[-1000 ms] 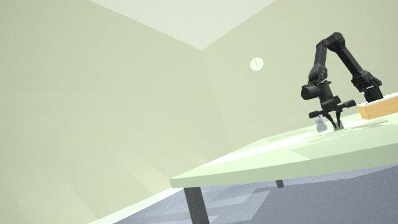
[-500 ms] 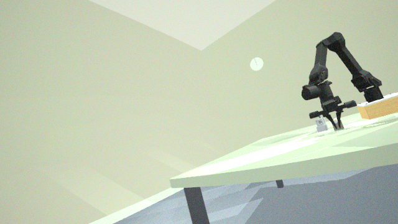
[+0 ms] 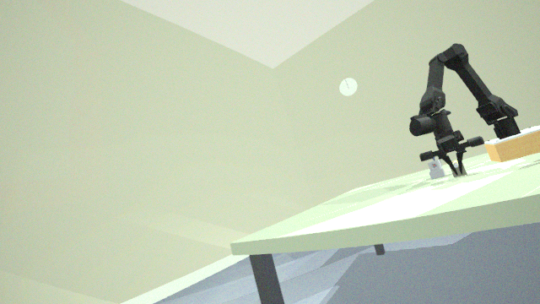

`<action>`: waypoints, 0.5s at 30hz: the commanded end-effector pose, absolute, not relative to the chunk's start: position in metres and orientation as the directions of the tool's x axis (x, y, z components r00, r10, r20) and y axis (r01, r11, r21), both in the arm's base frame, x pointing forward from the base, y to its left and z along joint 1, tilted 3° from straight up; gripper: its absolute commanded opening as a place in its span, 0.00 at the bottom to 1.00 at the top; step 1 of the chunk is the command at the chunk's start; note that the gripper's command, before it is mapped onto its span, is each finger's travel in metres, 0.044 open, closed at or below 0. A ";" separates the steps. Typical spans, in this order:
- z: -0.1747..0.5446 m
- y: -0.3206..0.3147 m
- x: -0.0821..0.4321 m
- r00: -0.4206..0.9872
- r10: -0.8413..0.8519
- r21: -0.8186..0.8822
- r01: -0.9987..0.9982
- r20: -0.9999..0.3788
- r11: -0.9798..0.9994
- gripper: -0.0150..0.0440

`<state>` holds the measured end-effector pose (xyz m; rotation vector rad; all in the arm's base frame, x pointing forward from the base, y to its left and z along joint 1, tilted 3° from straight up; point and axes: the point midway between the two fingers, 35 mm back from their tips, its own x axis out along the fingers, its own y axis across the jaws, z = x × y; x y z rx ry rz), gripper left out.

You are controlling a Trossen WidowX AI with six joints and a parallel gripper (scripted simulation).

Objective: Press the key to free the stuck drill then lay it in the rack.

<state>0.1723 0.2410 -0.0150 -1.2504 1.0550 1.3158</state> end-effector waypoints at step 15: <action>-0.015 0.241 0.172 0.028 0.091 -0.040 -0.991 -0.995 -0.124 0.61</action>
